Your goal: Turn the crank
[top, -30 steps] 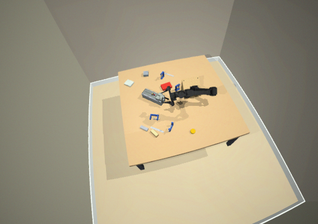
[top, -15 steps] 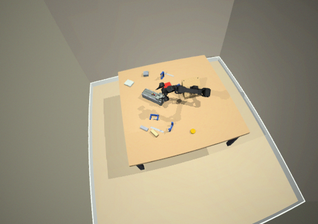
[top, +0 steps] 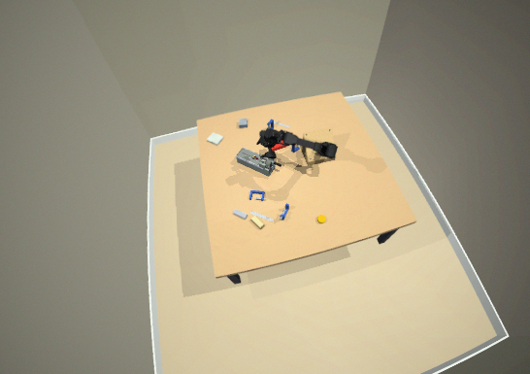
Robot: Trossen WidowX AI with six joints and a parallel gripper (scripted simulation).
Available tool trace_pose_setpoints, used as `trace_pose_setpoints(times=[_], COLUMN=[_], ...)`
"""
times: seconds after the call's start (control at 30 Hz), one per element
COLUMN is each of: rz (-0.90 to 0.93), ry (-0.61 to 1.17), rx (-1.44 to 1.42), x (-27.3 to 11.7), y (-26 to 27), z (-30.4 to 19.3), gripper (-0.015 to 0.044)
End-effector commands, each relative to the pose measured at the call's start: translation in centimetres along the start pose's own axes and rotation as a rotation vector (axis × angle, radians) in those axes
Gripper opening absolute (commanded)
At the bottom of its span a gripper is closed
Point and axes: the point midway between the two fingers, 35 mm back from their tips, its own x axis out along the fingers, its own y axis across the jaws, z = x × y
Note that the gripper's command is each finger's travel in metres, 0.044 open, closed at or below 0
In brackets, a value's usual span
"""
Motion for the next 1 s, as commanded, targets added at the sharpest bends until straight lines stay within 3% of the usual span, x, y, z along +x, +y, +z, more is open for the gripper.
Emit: trace_pose_setpoints(times=[0.0,0.3,0.63,0.97], rz=[0.049,0.149,0.15,0.15], ry=[0.032,0.076,0.075,0.075], rx=[0.074,0.247,0.248,0.248], x=[0.5,1.2,4.8,4.9], y=[-1.8,-5.4,-4.0,-3.9], z=[-0.7,-2.5,-6.1,-6.2], gripper=[0.044,0.044,0.044,0.044])
